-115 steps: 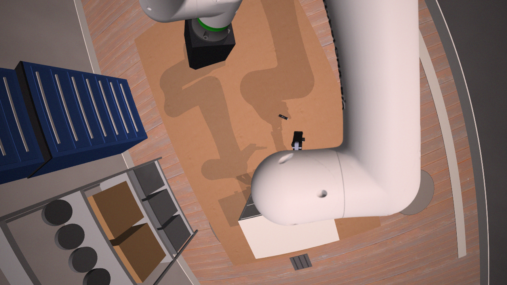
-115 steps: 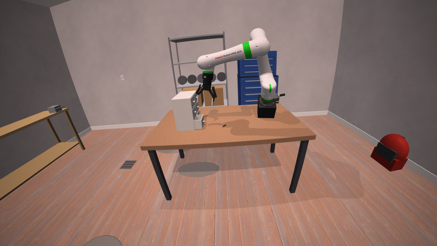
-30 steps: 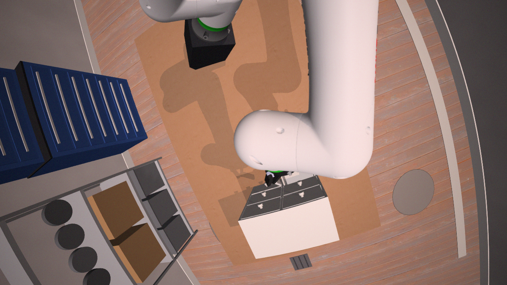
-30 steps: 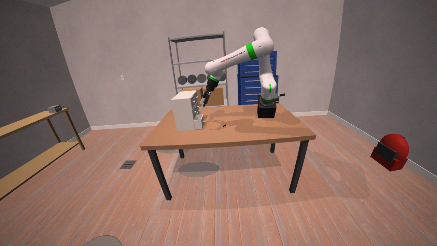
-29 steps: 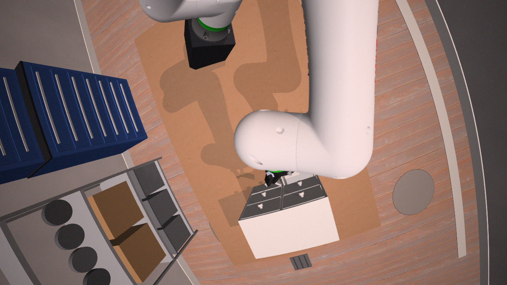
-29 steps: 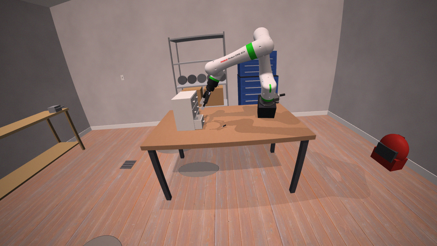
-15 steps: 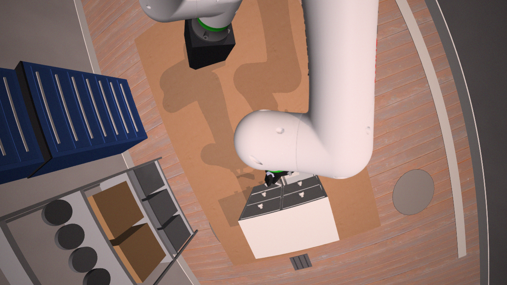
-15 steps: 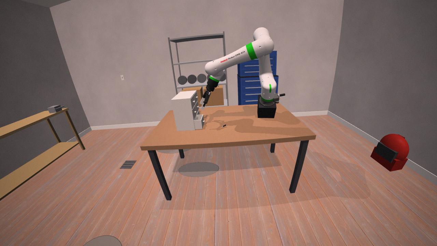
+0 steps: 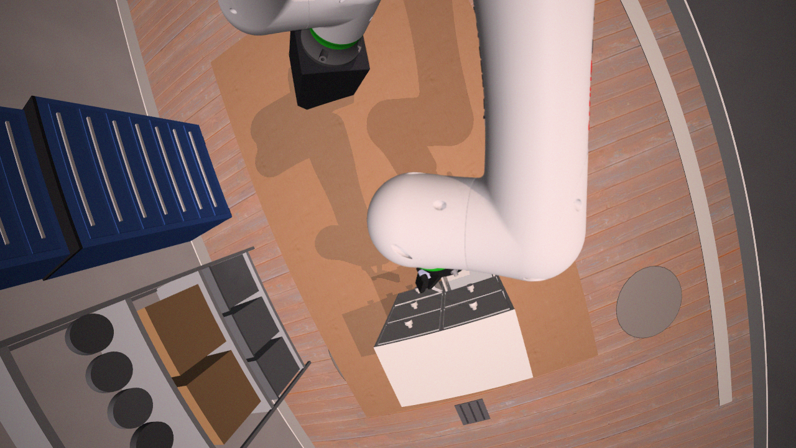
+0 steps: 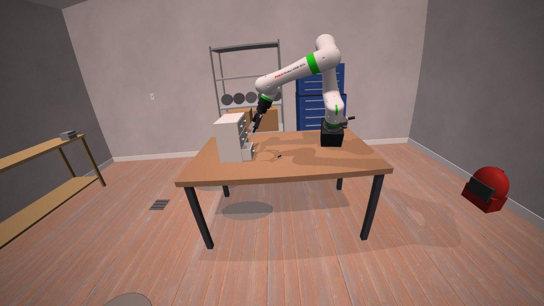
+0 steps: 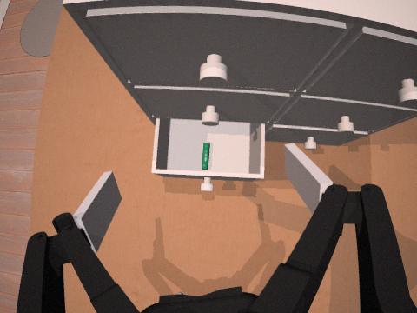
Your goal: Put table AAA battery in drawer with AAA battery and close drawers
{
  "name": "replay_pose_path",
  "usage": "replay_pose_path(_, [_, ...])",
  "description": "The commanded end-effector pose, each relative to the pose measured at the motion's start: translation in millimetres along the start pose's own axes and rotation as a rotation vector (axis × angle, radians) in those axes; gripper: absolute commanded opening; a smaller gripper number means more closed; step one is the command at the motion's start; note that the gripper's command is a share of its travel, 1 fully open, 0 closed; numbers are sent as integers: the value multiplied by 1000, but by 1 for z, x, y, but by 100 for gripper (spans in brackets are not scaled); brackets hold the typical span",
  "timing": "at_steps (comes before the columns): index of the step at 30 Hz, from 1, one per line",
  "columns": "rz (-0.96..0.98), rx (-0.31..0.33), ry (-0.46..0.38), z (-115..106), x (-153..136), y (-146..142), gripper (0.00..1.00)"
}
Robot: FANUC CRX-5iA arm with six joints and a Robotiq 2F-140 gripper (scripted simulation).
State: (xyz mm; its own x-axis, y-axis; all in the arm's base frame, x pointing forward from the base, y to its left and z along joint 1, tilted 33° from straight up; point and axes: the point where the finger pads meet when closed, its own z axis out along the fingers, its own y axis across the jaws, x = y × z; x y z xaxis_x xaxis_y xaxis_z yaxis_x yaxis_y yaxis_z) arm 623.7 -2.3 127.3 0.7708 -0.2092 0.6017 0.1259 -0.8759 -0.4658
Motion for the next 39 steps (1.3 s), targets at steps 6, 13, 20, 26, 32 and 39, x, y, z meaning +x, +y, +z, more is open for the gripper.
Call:
replay_pose_path(6, [50,4,-7,-1,0,-1,100])
replay_pose_path(13, [276,14,-42,-6,-1,-6,100])
replay_pose_path(20, [569,13,-91,-14,-2,-11,100])
replay_pose_path(26, [801,-8,-132,-28,-6,-17,100])
replay_pose_path(32, [1005,-41,-163,-45,-10,-20,100])
replay_pose_path(39, [1314,-108,-198,-70,-17,-21,100])
